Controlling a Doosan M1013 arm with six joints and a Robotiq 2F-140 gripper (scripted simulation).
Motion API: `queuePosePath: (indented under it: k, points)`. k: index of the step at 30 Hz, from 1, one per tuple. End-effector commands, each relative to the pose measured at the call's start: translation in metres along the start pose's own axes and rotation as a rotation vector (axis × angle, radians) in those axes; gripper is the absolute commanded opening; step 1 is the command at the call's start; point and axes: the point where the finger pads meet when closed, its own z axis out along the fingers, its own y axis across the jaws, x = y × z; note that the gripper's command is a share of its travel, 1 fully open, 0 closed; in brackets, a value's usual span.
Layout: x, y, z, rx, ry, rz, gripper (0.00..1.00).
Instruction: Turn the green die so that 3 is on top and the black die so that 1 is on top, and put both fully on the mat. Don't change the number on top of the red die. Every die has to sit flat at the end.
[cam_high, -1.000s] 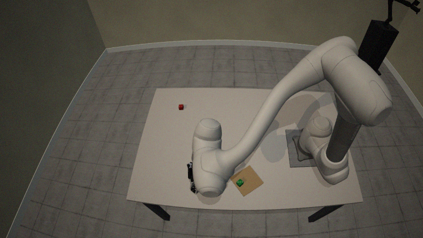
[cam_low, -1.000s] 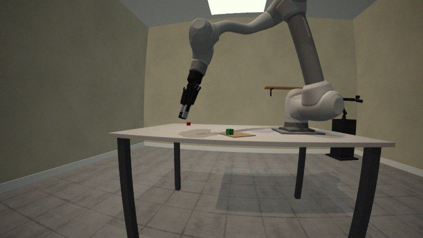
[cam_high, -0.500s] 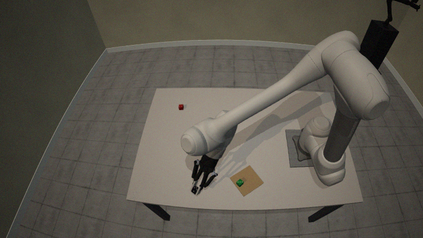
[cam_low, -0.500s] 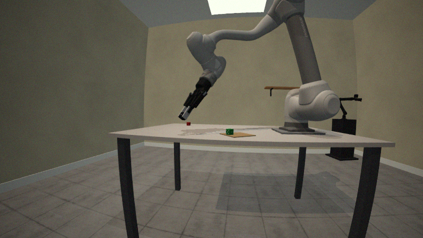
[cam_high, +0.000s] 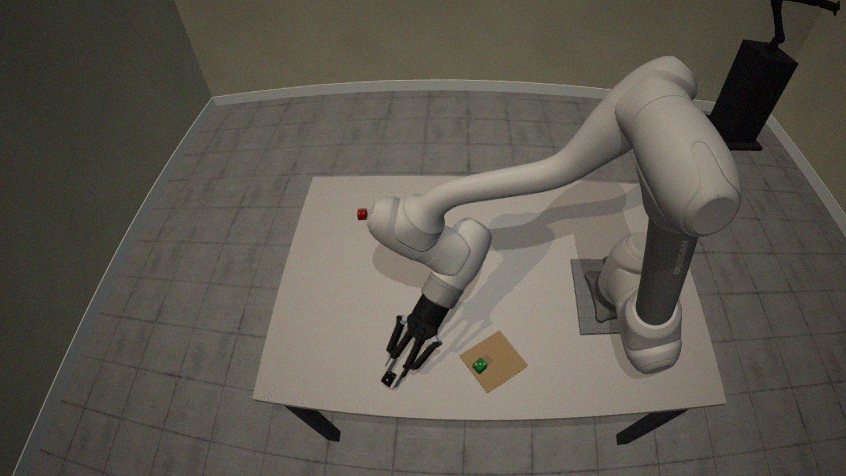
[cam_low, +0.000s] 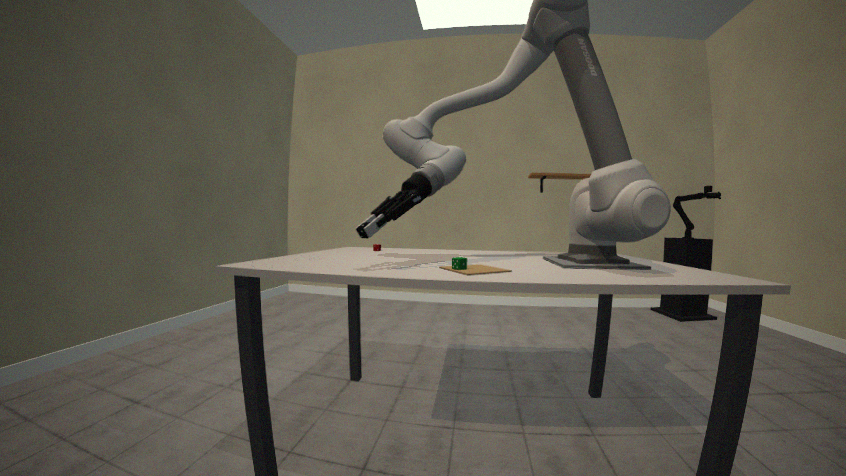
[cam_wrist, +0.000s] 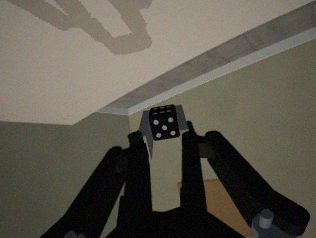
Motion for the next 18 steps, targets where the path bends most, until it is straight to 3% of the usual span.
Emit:
queuePosePath:
  k: [1,18]
  points:
    - [0.004,0.004,0.001,0.002,-0.107,-0.009,0.24]
    - [0.014,0.004,0.008,0.003,-0.119,-0.01,0.24]
